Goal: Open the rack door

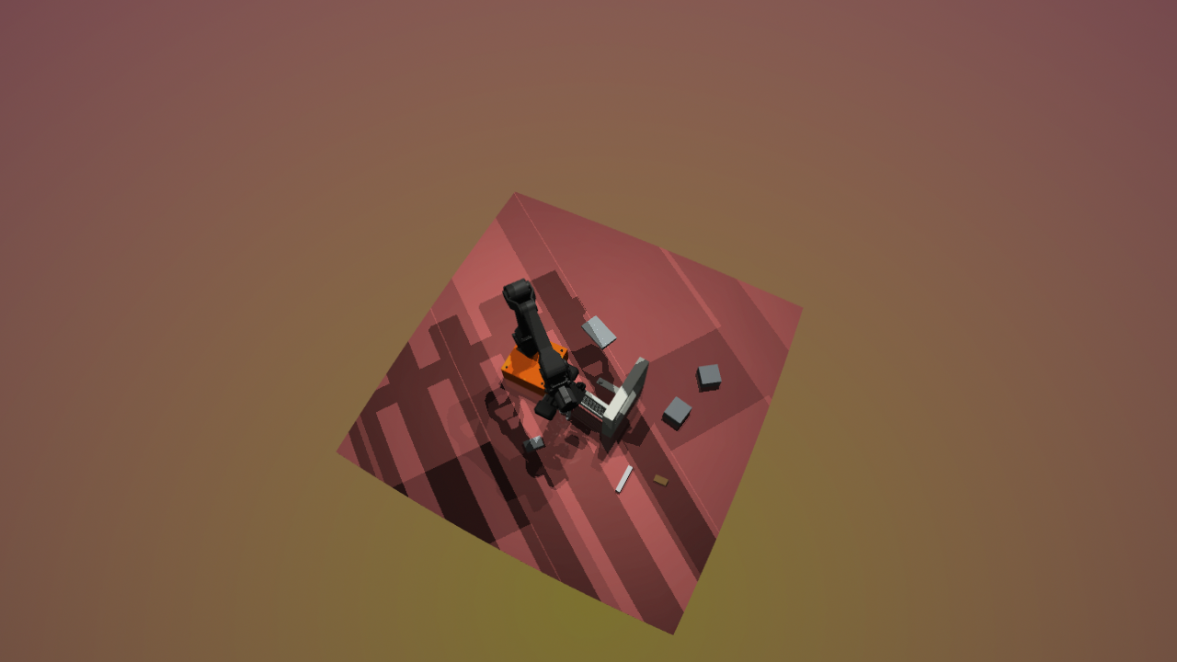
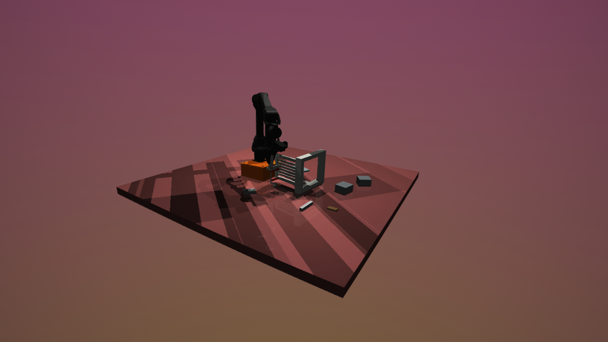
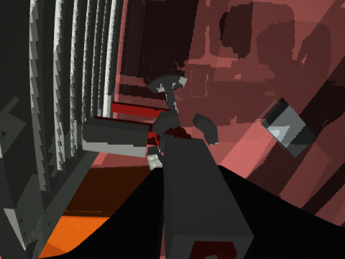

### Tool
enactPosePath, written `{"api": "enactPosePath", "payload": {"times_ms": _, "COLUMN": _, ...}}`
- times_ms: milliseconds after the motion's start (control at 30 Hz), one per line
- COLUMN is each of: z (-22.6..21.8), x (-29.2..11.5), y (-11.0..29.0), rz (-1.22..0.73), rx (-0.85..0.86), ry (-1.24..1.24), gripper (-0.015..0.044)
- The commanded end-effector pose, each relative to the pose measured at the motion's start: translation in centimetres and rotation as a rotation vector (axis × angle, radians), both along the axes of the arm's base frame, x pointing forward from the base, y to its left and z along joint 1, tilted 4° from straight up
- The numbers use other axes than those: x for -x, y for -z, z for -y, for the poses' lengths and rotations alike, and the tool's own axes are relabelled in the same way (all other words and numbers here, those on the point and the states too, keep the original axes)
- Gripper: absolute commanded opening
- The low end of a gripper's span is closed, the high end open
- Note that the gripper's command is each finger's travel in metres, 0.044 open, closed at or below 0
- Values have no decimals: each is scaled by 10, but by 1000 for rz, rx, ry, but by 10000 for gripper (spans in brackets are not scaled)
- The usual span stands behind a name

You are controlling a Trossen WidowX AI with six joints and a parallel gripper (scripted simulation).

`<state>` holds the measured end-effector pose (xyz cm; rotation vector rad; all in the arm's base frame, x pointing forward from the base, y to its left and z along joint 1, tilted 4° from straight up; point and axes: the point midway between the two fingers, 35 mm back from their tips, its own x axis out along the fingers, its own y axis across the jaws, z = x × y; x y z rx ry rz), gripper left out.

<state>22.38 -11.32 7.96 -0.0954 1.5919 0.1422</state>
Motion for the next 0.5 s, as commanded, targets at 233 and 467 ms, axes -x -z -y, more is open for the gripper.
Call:
{"api": "enactPosePath", "payload": {"times_ms": 233, "z": 14, "x": -5, "y": 0, "rz": 4, "rx": -1, "ry": -106, "gripper": 12}}
{"api": "enactPosePath", "payload": {"times_ms": 467, "z": 14, "x": -5, "y": 0, "rz": 4, "rx": -1, "ry": -106, "gripper": 12}}
